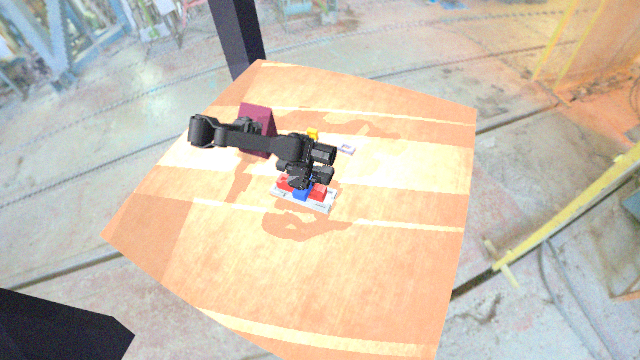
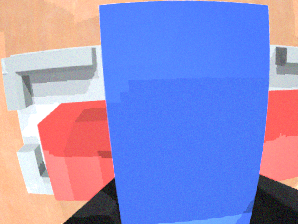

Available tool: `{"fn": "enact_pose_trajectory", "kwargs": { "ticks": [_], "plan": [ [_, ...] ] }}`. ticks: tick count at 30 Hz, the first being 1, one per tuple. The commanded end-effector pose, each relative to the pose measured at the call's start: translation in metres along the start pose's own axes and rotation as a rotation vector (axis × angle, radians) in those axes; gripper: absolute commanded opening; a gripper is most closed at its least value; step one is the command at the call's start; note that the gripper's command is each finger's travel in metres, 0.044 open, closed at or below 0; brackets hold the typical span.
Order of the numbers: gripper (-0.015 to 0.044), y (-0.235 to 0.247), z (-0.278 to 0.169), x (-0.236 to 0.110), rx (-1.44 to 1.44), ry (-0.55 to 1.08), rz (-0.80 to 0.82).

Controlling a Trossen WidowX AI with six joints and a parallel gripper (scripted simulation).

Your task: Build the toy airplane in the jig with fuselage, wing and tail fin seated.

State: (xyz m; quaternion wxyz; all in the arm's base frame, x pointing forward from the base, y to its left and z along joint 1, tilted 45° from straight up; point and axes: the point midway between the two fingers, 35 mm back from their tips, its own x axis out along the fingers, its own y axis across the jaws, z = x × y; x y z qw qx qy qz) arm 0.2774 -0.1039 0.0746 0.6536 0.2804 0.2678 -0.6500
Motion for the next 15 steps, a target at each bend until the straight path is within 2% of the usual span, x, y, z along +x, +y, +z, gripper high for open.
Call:
{"fn": "enact_pose_trajectory", "kwargs": {
  "ticks": [1, 7, 13, 15],
  "plan": [
    [0.0293, 0.0, 0.0, 0.0, 0.001, 0.0, 0.0],
    [0.044, 0.0, 0.0, 0.0, 0.001, 0.0, 0.0],
    [0.044, 0.0, 0.0, 0.0, 0.001, 0.0, 0.0],
    [0.044, 0.002, -0.001, -0.011, 0.001, 0.003, 0.0]
  ]
}}
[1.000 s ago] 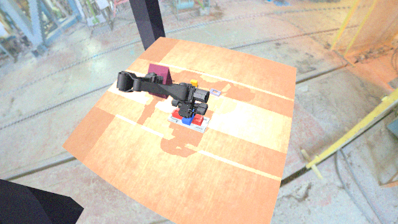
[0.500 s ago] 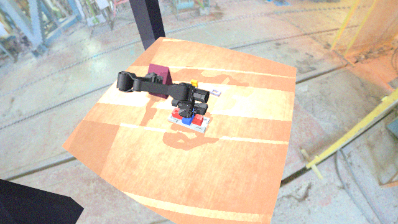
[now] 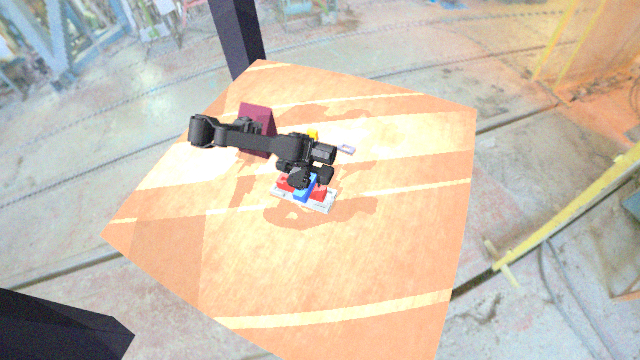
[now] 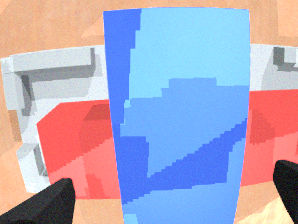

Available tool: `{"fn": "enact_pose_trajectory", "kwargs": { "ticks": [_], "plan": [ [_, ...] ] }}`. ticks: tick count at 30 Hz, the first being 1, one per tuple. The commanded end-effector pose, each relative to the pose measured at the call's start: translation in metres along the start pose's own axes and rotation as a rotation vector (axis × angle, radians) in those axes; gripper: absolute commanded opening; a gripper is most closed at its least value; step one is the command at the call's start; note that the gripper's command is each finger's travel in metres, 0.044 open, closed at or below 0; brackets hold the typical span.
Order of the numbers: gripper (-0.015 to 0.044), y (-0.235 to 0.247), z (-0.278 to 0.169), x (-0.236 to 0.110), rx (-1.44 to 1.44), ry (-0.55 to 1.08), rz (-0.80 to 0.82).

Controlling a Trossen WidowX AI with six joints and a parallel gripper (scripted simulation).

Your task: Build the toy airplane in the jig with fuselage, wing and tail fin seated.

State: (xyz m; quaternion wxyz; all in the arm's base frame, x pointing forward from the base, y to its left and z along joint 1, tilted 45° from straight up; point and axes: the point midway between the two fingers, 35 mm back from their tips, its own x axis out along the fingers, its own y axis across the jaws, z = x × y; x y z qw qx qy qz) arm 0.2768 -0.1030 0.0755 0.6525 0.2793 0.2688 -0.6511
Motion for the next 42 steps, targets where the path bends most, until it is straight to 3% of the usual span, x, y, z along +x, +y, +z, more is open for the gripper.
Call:
{"fn": "enact_pose_trajectory", "kwargs": {
  "ticks": [1, 5, 13, 29, 42],
  "plan": [
    [0.044, 0.004, -0.002, -0.024, 0.001, 0.005, 0.004],
    [0.044, 0.001, -0.001, -0.081, -0.004, -0.001, 0.002],
    [0.044, 0.004, -0.002, -0.084, -0.067, -0.002, 0.002],
    [0.044, 0.004, -0.002, -0.081, -1.534, -0.003, 0.0],
    [0.044, 0.004, -0.002, -0.081, -1.55, -0.003, 0.0]
  ]
}}
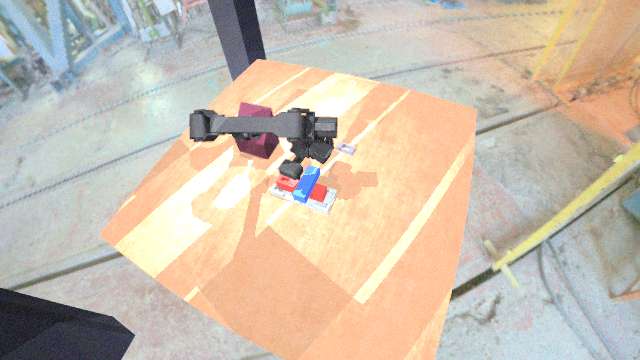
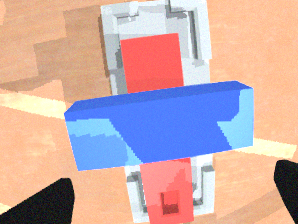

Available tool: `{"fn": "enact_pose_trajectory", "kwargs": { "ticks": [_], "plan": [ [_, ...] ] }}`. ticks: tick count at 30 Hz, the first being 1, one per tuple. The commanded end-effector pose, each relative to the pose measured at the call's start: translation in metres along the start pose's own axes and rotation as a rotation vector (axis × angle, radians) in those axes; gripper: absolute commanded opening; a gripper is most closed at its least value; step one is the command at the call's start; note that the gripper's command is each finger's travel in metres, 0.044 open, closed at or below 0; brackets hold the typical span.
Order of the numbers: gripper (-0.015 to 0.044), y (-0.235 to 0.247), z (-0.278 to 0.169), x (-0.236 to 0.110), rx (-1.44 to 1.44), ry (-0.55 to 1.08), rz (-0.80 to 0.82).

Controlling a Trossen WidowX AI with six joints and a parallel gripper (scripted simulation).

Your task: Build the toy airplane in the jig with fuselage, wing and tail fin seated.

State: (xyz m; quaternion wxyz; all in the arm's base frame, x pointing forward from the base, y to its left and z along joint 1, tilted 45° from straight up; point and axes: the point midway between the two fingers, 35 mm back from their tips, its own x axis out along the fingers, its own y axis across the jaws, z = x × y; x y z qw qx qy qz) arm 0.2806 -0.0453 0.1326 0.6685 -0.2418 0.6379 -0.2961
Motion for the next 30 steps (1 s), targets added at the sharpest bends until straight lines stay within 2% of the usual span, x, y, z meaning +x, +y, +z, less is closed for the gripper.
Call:
{"fn": "enact_pose_trajectory", "kwargs": {
  "ticks": [1, 5, 12, 19, 21, 27, 30],
  "plan": [
    [0.044, 0.001, 0.0, 0.0, -0.054, 0.001, 0.005],
    [0.044, 0.013, 0.0, -0.001, -0.055, -0.001, 0.013],
    [0.044, 0.132, -0.025, -0.009, -0.068, -0.004, 0.062],
    [0.044, 0.228, -0.096, -0.004, -0.061, 0.005, 0.032],
    [0.044, 0.24, -0.111, -0.001, -0.056, 0.004, 0.019],
    [0.044, 0.241, -0.113, 0.003, -0.056, 0.004, 0.017],
    [0.044, 0.242, -0.113, 0.045, -0.055, 0.003, 0.017]
  ]
}}
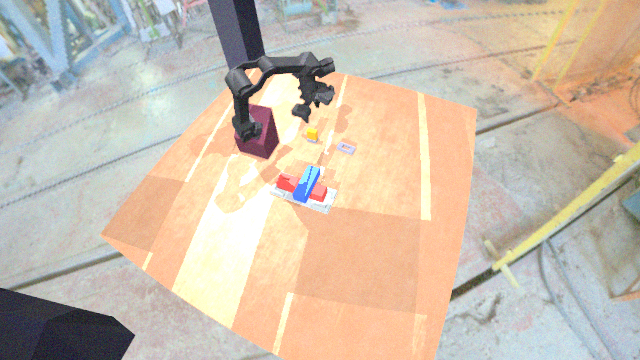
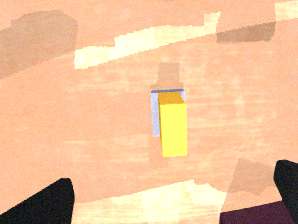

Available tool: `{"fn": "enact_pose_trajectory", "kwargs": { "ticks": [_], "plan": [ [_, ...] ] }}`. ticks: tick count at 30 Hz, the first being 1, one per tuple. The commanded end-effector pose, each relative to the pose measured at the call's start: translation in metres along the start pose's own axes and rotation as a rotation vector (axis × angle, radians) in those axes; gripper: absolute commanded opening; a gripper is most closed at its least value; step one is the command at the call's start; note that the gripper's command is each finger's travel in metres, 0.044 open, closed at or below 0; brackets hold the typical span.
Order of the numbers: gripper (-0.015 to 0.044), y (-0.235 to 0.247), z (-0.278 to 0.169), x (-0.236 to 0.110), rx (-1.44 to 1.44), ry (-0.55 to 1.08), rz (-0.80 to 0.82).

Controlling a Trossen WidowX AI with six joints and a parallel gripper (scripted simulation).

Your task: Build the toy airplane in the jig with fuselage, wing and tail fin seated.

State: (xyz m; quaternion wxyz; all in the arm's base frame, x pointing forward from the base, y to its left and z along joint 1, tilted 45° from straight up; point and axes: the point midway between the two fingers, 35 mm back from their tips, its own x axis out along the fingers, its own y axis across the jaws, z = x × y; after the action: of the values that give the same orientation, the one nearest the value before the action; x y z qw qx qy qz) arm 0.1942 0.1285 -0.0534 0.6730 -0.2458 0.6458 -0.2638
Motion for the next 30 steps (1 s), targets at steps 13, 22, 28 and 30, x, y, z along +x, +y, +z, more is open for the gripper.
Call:
{"fn": "enact_pose_trajectory", "kwargs": {
  "ticks": [13, 22, 28, 30],
  "plan": [
    [0.044, -0.007, -0.006, 0.063, -0.006, 0.017, -0.029],
    [0.044, -0.007, -0.006, 0.077, -0.006, 0.017, -0.029],
    [0.044, -0.007, -0.006, 0.087, -0.006, 0.017, -0.029],
    [0.044, -0.007, -0.006, 0.09, -0.005, 0.017, -0.029]
  ]
}}
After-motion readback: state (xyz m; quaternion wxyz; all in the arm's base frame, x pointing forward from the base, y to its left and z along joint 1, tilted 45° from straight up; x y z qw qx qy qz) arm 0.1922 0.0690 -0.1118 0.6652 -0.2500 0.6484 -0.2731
